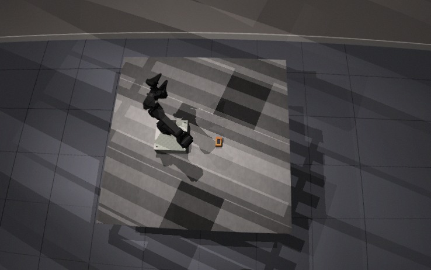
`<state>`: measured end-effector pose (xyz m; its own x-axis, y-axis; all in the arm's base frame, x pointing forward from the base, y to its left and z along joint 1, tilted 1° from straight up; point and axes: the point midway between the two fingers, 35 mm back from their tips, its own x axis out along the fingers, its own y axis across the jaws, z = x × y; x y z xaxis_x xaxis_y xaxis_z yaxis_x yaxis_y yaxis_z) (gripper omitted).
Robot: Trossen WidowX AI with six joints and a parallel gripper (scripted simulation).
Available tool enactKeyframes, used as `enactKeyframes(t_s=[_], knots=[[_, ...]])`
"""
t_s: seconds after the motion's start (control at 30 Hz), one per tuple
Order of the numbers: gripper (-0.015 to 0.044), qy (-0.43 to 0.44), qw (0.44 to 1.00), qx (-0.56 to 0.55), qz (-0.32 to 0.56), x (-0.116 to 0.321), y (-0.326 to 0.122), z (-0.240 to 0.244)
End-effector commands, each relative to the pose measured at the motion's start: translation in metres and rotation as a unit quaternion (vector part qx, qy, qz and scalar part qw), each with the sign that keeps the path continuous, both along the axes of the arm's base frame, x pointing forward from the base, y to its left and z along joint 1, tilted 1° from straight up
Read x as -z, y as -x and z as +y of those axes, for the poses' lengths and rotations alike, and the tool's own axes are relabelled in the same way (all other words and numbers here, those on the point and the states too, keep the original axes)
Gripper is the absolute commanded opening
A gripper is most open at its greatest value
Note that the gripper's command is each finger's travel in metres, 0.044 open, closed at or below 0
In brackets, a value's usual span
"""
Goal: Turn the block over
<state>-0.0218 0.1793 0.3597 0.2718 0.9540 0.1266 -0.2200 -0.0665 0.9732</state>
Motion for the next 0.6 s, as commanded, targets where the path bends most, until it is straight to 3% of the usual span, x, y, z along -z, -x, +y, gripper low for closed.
enactKeyframes(t_s=[0.0, 0.27, 0.57], knots=[[0.0426, 0.001, 1.000, 0.002, -0.005, 0.000, 0.000, 0.001], [0.0440, 0.094, 0.970, 0.102, -0.202, -0.002, -0.013, 0.046], [0.0440, 0.288, 0.873, 0.174, -0.354, 0.028, -0.073, 0.107]])
